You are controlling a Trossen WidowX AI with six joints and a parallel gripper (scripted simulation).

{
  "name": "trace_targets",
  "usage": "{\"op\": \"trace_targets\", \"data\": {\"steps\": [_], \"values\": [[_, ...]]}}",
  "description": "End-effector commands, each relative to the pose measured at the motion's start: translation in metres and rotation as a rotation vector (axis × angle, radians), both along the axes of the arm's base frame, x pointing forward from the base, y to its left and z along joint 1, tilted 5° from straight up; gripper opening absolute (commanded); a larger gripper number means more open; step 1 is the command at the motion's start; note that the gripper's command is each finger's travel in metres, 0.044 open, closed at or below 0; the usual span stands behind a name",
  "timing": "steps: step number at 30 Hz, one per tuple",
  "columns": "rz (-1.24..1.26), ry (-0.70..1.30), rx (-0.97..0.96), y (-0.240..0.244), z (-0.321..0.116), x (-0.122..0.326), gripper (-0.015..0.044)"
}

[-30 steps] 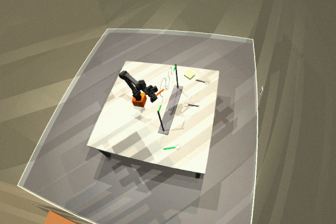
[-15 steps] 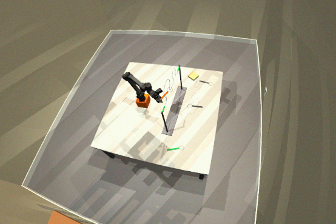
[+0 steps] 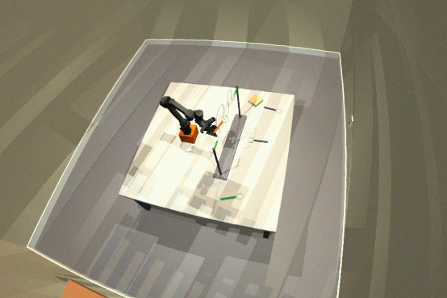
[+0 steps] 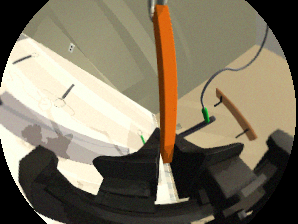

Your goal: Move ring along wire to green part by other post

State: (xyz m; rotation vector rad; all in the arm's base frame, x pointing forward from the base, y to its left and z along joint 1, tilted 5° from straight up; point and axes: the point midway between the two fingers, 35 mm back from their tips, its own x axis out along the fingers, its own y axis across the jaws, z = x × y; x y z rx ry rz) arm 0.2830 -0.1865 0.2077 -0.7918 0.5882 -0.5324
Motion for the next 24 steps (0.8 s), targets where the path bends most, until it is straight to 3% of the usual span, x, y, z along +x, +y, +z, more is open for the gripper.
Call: {"op": "trace_targets", "data": {"steps": [1,24], "values": [[-0.011,-0.024,0.108,0.012,-0.014,0.001,-0.0150],[-0.040,-0.151,0.614,0.085,-0.050,0.018,-0.0150]]}}
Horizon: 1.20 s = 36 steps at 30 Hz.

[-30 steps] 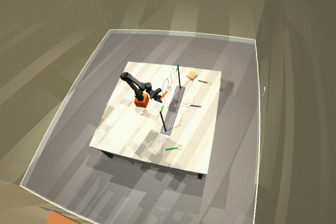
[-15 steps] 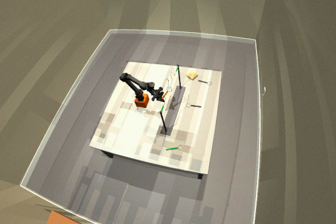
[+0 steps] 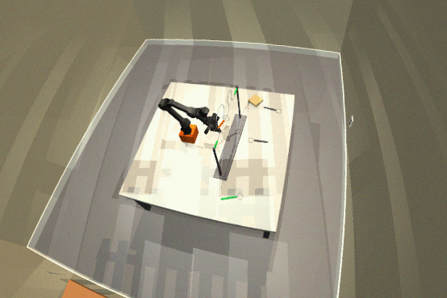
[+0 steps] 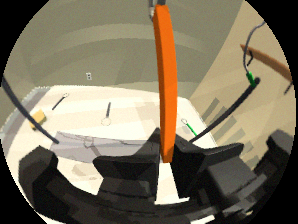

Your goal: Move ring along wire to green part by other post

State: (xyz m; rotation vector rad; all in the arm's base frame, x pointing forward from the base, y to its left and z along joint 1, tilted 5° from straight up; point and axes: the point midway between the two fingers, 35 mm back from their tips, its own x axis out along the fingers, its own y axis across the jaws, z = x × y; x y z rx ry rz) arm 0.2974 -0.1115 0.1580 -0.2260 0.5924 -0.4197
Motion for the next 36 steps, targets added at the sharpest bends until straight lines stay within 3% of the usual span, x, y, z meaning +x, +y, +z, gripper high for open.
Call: {"op": "trace_targets", "data": {"steps": [1,15,36], "values": [[-0.009,-0.026,0.081,0.013,-0.001,0.004,-0.0150],[-0.018,-0.067,0.237,0.045,-0.003,0.012,-0.0150],[-0.022,-0.090,0.320,0.076,-0.002,0.020,-0.0150]]}}
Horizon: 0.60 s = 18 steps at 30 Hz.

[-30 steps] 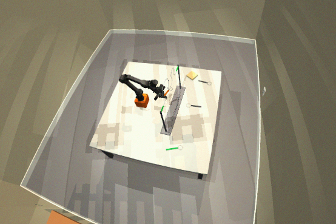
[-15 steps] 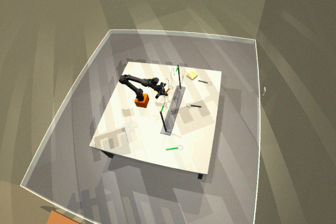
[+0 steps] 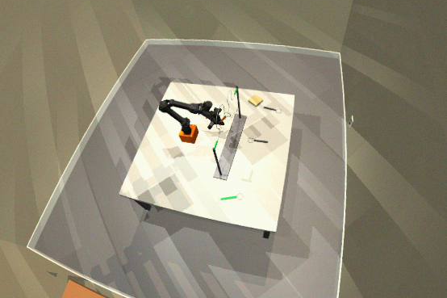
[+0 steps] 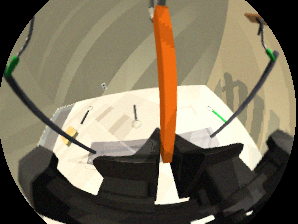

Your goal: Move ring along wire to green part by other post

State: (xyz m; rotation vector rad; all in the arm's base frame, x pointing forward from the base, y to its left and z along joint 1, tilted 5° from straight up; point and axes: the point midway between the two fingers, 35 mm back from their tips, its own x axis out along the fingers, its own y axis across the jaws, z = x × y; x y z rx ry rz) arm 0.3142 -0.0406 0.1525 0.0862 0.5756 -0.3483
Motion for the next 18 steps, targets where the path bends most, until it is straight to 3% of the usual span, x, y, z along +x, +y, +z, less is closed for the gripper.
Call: {"op": "trace_targets", "data": {"steps": [1,18], "values": [[-0.006,-0.015,0.021,0.006,0.004,0.003,-0.0150],[-0.017,-0.064,0.207,0.044,0.009,0.013,-0.0150]]}}
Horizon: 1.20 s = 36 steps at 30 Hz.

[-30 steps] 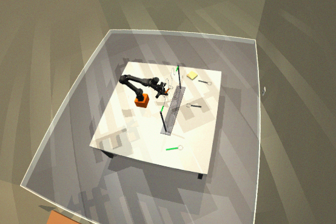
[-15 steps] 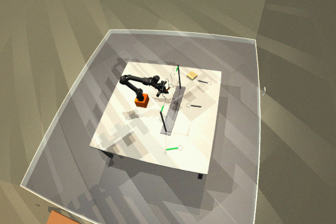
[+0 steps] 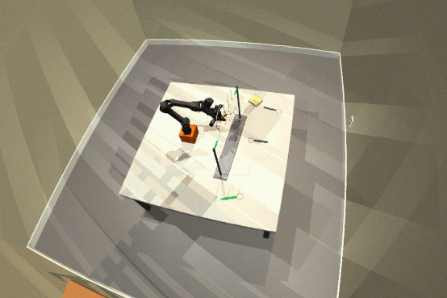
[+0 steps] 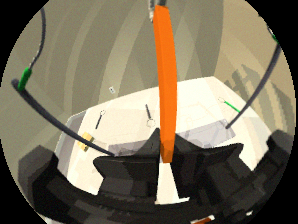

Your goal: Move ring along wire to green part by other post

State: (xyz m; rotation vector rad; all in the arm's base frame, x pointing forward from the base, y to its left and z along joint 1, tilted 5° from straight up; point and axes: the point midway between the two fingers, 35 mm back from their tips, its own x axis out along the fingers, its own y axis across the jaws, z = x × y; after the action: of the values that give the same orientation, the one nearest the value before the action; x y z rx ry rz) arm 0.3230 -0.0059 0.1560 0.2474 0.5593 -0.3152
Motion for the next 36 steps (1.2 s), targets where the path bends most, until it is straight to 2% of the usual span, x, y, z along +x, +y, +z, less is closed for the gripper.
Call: {"op": "trace_targets", "data": {"steps": [1,19,36], "values": [[-0.004,-0.026,0.069,0.012,0.007,0.005,-0.0150],[-0.029,-0.127,0.455,0.066,0.037,0.020,-0.0150],[-0.050,-0.210,0.770,0.098,0.075,0.031,-0.0150]]}}
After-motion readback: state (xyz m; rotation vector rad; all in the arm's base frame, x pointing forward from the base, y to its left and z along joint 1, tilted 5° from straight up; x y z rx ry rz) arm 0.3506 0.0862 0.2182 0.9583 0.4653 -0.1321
